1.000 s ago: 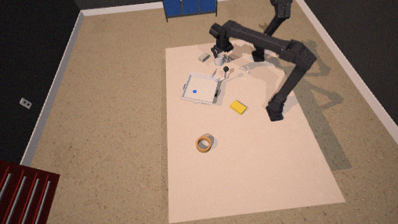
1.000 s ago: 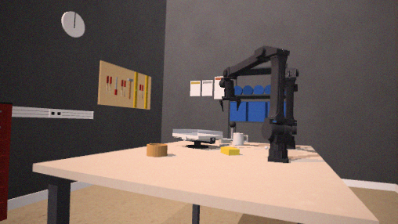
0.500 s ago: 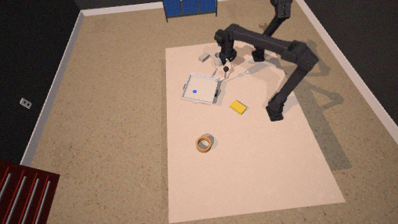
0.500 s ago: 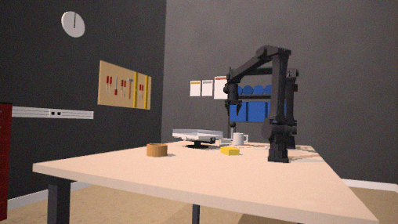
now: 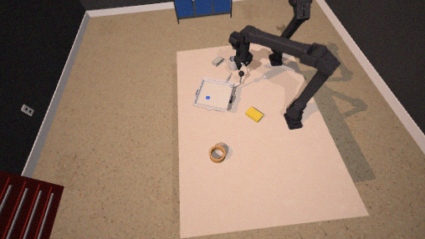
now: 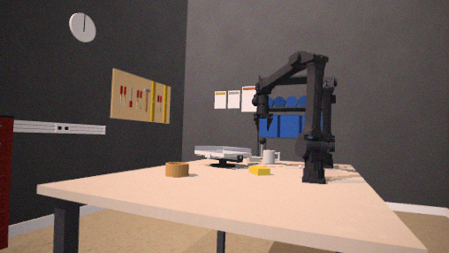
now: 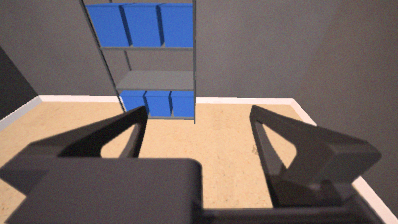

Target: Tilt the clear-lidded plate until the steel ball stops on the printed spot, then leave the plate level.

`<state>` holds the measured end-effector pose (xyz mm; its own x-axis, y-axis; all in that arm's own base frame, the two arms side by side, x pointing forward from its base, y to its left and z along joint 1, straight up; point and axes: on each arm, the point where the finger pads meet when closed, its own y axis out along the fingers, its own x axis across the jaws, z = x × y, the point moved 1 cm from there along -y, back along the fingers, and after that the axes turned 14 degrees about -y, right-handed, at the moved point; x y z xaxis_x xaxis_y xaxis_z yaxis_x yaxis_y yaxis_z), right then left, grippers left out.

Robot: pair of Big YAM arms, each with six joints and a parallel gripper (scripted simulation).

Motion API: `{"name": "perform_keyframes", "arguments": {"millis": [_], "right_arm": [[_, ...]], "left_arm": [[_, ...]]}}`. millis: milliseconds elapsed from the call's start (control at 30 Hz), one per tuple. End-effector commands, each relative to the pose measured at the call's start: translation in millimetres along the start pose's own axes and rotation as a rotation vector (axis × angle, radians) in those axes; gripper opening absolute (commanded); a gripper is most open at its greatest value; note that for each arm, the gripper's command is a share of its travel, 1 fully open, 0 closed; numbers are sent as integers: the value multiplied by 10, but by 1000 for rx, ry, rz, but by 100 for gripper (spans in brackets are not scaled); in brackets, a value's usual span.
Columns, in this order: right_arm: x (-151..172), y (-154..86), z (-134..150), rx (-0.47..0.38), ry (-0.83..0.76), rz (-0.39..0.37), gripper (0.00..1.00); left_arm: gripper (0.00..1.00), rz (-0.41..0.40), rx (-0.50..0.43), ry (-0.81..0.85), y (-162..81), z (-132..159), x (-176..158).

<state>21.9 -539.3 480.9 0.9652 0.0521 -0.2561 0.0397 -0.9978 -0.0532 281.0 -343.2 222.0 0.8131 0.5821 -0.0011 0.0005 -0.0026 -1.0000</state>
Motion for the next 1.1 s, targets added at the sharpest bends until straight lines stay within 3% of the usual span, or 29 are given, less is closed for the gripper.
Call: {"name": "perform_keyframes", "arguments": {"millis": [0,1067], "right_arm": [[-97,-59,-175,-50,15,20,100],[-97,-59,-175,-50,15,20,100]], "left_arm": [[57,-4,-15,-11,-39,-93,5],[57,-2,4,-11,95,-31,10]]}}
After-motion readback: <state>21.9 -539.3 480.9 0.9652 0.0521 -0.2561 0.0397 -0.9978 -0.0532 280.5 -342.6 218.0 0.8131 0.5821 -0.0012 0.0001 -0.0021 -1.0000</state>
